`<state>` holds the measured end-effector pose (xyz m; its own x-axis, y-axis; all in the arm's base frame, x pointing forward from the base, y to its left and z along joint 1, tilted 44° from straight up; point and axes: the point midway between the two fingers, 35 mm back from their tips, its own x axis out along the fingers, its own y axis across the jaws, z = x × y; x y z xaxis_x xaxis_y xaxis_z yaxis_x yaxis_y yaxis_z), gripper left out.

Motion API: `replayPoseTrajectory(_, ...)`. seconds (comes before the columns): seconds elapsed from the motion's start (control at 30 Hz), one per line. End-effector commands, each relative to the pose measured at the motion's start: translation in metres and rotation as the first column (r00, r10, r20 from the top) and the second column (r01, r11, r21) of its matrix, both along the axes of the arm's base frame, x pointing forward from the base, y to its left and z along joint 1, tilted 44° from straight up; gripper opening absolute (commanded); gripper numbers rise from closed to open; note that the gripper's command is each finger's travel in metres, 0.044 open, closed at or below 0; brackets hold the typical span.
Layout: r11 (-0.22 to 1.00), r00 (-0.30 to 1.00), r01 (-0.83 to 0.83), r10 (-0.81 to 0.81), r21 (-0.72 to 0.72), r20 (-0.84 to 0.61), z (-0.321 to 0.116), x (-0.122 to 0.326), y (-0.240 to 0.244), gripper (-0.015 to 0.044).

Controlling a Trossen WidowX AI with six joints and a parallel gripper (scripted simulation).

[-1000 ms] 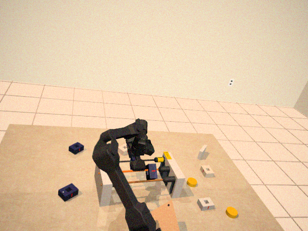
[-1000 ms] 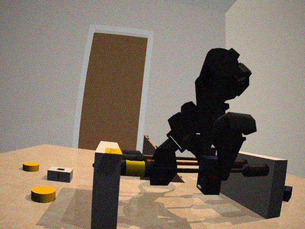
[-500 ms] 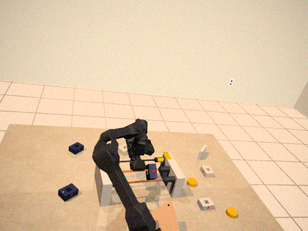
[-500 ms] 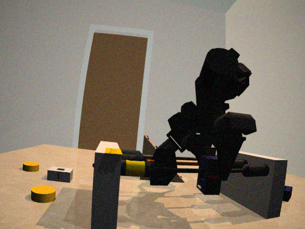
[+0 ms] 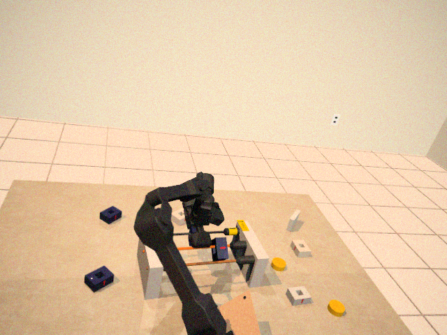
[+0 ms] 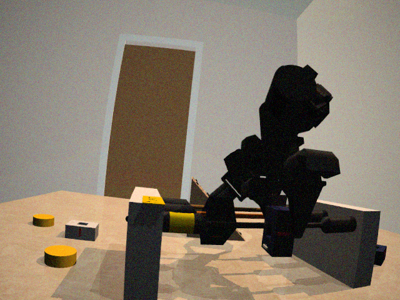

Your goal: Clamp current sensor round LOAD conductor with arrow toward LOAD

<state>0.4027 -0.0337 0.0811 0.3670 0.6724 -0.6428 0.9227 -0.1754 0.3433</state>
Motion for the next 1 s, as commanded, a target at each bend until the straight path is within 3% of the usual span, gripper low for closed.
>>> replayPoseTrajectory(0.0,1.000,1.000,0.000,0.000,0.000,0.000,0.0000,0.0000,0.0000,0.0205)
replayPoseTrajectory(0.53,1.000,1.000,0.000,0.000,0.000,0.000,0.0000,0.0000,0.0000,0.0098)
replayPoseTrajectory(0.67,1.000,1.000,-0.002,0.002,-0.004,-0.003,0.0015,-0.0002,-0.0015,0.0000)
replayPoseTrajectory(0.97,1.000,1.000,-0.002,0.002,0.003,-0.008,0.0011,-0.0013,-0.0002,0.0000)
